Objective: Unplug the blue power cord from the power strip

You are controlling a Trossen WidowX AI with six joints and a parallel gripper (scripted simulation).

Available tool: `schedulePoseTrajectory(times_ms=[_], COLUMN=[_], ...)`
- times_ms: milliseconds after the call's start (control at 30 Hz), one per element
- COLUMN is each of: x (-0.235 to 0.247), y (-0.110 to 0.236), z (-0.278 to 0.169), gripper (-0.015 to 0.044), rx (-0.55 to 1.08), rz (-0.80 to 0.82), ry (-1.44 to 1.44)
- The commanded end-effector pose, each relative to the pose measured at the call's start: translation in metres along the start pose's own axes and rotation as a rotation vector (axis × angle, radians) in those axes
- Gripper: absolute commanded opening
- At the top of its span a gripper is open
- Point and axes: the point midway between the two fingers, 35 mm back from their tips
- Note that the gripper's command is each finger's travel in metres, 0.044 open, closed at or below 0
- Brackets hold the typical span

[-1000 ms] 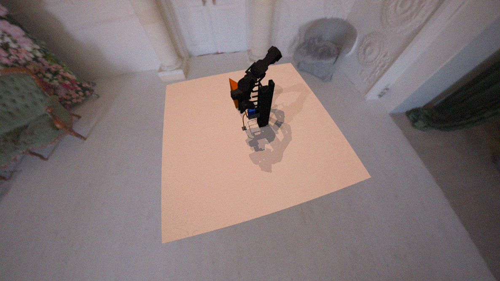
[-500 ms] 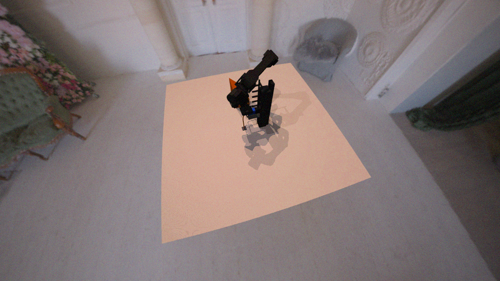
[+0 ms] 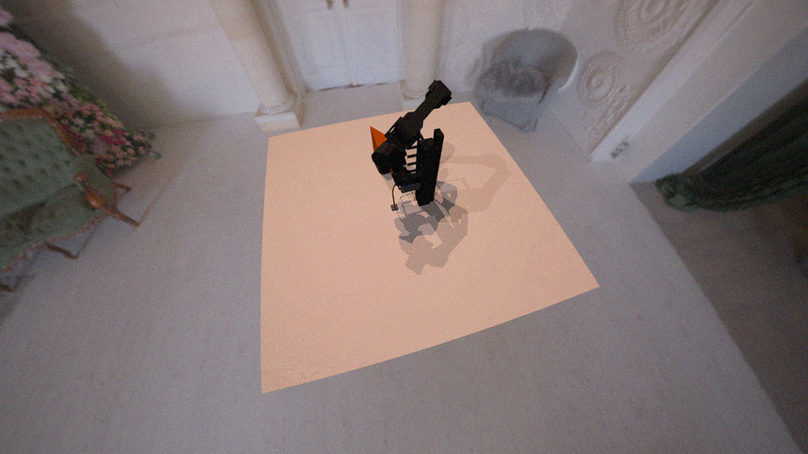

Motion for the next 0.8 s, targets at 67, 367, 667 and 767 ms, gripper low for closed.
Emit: schedulePoseTrajectory(times_ms=[67, 367, 667, 767], x=[0.002, 0.005, 0.005, 0.005], y=[-0.001, -0.001, -0.003, -0.007], z=[-0.013, -0.026, -0.026, -0.026], gripper=[0.016, 0.016, 0.016, 0.016], rx=[0.008, 0.01, 0.01, 0.01], rz=[0.002, 0.002, 0.002, 0.002], ry=[-0.006, -0.006, -0.006, -0.006])
Point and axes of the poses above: the point midway between the two fingers, 35 mm back from their tips, its own y axis back along the fingers, its own x axis across the jaws, z = x × y, and after that the axes turned 13 degrees about y, right-handed
